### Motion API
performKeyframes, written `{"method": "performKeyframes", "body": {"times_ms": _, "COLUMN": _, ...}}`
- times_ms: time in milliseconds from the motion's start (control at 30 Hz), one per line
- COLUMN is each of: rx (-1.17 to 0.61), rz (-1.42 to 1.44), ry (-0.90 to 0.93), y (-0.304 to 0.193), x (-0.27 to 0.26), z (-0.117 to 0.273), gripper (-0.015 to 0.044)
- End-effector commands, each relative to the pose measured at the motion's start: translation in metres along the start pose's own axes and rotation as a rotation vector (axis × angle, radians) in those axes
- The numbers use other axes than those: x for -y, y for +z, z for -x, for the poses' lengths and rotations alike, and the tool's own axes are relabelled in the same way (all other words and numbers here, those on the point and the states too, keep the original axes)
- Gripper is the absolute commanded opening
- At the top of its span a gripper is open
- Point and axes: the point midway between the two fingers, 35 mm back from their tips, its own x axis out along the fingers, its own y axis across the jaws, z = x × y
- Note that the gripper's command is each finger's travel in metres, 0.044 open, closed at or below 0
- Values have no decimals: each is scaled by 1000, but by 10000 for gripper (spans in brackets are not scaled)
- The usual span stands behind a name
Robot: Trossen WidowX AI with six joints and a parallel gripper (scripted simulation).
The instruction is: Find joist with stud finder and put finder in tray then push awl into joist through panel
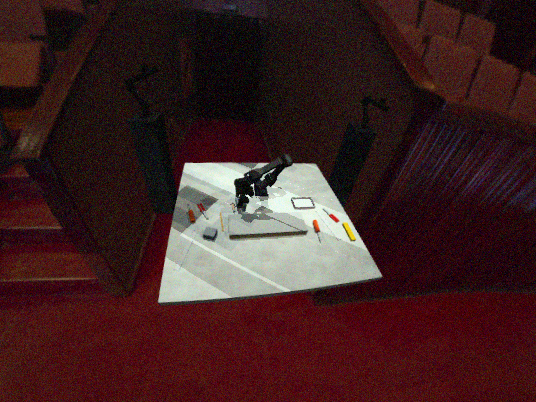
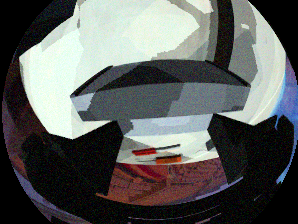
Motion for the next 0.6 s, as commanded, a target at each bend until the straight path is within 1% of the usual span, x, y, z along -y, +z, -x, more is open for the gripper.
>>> {"method": "performKeyframes", "body": {"times_ms": 0, "rx": -19, "rz": -3, "ry": 4, "y": 1, "x": -1, "z": 0, "gripper": 0}}
{"method": "performKeyframes", "body": {"times_ms": 567, "rx": -96, "rz": -2, "ry": 9, "y": 3, "x": -1, "z": -1, "gripper": 0}}
